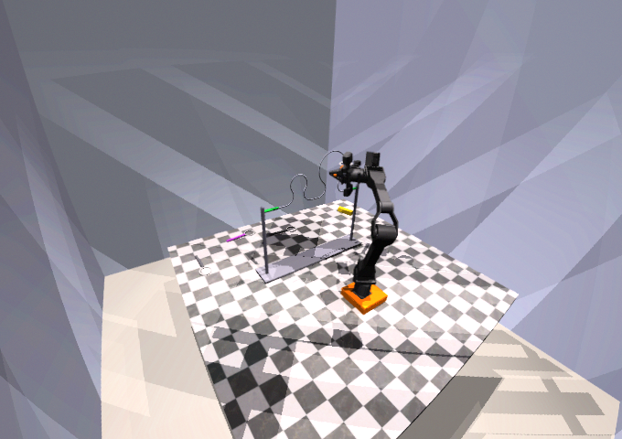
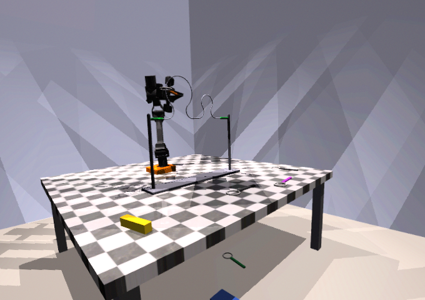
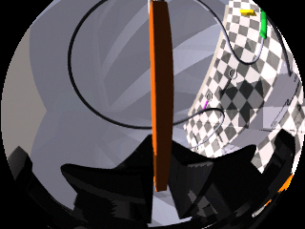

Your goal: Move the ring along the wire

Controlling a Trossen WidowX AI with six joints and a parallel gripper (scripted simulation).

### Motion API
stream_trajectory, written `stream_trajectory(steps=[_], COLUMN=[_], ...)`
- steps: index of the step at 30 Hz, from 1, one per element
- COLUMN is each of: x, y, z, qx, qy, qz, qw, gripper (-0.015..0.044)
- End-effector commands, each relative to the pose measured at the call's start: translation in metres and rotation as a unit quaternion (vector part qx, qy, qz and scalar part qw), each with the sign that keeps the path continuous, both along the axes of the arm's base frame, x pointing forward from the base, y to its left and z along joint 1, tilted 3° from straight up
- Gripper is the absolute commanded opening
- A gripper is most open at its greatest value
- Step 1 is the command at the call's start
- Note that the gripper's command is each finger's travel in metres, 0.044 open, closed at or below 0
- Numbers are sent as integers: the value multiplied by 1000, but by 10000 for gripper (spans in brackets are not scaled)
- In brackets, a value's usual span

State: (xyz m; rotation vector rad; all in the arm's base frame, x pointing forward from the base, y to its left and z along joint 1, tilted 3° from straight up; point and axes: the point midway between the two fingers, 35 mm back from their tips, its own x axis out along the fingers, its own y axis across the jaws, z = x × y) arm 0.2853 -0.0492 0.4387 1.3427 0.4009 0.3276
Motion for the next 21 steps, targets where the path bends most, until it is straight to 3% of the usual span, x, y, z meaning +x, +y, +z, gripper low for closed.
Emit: stream_trajectory(steps=[1,21], x=[2,2], y=[-2,-4], z=[-2,-9], qx=[-28,-154], qy=[3,14], qz=[-2,-6], qw=[1000,988], gripper=[-150,-150])
